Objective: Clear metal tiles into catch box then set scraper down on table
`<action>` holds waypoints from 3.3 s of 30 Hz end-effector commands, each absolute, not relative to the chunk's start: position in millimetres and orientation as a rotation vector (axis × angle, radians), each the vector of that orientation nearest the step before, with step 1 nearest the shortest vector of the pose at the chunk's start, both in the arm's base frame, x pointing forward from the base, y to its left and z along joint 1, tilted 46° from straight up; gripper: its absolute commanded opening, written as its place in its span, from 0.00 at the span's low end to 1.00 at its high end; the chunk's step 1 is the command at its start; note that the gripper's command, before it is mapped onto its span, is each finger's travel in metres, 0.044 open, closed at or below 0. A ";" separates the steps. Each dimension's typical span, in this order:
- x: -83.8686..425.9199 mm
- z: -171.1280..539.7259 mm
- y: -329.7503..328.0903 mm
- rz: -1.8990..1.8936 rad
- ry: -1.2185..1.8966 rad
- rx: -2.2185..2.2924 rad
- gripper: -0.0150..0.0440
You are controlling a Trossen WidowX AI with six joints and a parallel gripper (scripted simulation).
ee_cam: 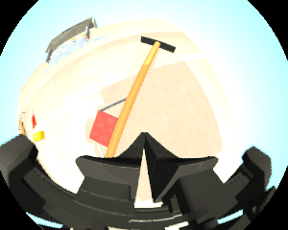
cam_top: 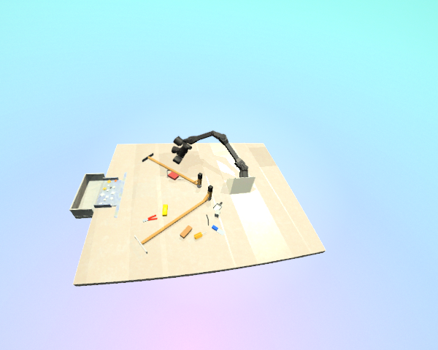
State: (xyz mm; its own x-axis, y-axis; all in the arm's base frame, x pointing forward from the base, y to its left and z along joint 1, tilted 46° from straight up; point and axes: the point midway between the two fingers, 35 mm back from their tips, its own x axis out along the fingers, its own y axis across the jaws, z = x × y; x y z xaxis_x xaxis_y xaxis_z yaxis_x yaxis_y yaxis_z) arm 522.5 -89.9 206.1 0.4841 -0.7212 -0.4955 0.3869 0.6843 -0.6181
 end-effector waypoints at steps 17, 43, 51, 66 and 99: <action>524.3 165.6 -131.1 -0.702 0.819 -0.471 0.25; 530.3 143.2 -145.4 -0.702 0.815 -0.476 0.25; 535.9 139.8 -141.1 -0.702 0.815 -0.475 0.25; 546.0 133.2 -132.9 -0.702 0.816 -0.473 0.25; 566.6 117.4 -113.5 -0.701 0.816 -0.472 0.25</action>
State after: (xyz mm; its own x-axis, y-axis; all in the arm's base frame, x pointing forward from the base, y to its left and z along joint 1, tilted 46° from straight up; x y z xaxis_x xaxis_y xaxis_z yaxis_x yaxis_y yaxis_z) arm 563.5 -115.7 123.4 0.4874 -0.7235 -0.4887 0.3815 0.6800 -0.6261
